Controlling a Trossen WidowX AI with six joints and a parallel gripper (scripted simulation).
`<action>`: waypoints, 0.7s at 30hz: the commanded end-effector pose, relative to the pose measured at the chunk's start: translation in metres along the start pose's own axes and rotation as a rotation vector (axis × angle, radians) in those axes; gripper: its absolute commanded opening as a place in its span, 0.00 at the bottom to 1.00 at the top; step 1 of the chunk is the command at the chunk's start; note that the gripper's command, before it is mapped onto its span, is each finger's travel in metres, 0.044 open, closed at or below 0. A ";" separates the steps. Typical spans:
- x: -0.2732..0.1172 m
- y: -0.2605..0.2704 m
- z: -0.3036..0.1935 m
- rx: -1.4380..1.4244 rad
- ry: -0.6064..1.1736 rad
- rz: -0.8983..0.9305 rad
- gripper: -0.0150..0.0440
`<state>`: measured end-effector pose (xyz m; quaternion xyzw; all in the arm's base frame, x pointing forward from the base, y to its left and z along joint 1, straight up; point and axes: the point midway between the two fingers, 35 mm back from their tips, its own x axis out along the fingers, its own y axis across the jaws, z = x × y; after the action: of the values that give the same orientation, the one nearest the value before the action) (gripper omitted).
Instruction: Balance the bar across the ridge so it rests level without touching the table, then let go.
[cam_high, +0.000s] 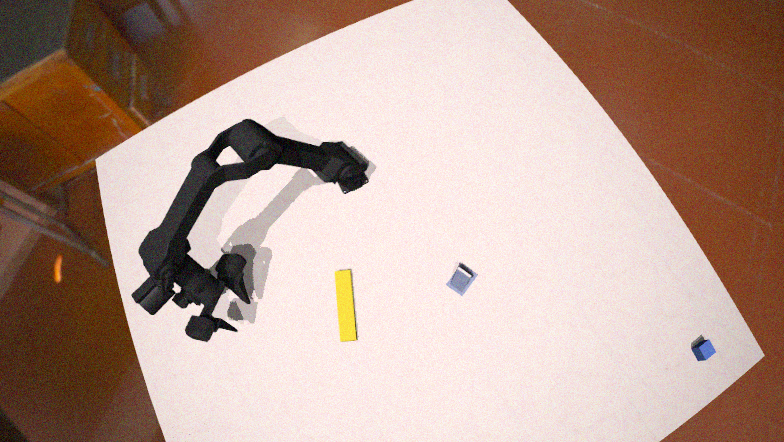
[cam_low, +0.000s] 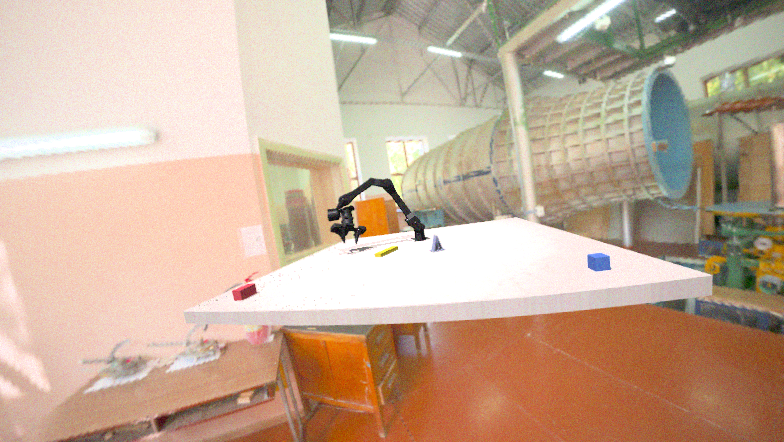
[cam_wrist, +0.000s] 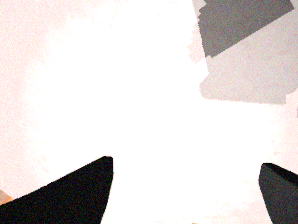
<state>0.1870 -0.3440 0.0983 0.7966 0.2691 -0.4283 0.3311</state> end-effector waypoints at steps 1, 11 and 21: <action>0.007 -0.003 -0.018 -0.114 -0.011 -0.046 0.79; 0.021 -0.012 -0.066 -0.455 -0.039 -0.159 0.79; 0.030 -0.027 -0.107 -0.782 -0.050 -0.263 0.79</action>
<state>0.2351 -0.2523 0.1086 0.5870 0.4803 -0.3636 0.5409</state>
